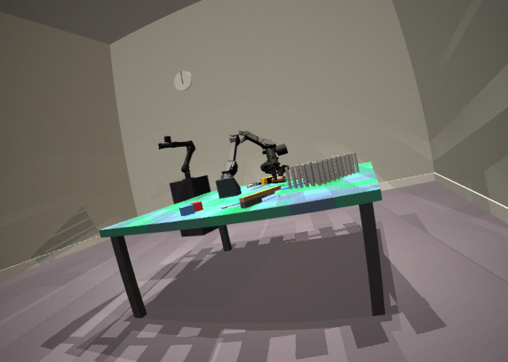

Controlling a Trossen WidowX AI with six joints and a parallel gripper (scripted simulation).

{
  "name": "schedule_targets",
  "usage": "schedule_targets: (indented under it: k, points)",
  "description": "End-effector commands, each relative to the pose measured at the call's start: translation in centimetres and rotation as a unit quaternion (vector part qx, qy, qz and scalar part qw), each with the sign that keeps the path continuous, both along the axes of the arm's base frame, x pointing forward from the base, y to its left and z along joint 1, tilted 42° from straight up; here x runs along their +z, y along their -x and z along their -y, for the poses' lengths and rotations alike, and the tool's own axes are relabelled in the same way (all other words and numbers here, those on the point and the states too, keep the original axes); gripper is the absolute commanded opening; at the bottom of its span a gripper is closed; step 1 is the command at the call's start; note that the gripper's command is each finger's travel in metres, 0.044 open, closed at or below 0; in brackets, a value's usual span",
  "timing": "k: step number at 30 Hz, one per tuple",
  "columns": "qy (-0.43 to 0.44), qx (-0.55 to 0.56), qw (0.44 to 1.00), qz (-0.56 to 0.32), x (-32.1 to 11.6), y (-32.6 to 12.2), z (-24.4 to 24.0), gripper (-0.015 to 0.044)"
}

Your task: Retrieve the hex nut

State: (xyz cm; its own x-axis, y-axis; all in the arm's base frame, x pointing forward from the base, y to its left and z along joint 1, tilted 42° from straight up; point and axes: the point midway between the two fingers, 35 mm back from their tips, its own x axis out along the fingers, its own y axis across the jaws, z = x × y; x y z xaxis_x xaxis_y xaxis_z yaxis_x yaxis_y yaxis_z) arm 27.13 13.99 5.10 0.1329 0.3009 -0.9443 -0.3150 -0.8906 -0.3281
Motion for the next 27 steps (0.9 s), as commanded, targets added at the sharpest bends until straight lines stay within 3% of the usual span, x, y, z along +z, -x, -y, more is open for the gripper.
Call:
schedule_targets:
  k: [1, 27]
  points:
    - [-0.003, 0.002, 1.0, 0.005, 0.1, -0.6, -0.1, 0.0]
    - [-0.002, 0.002, 1.0, 0.006, -0.5, -2.2, 0.2, 0.0]
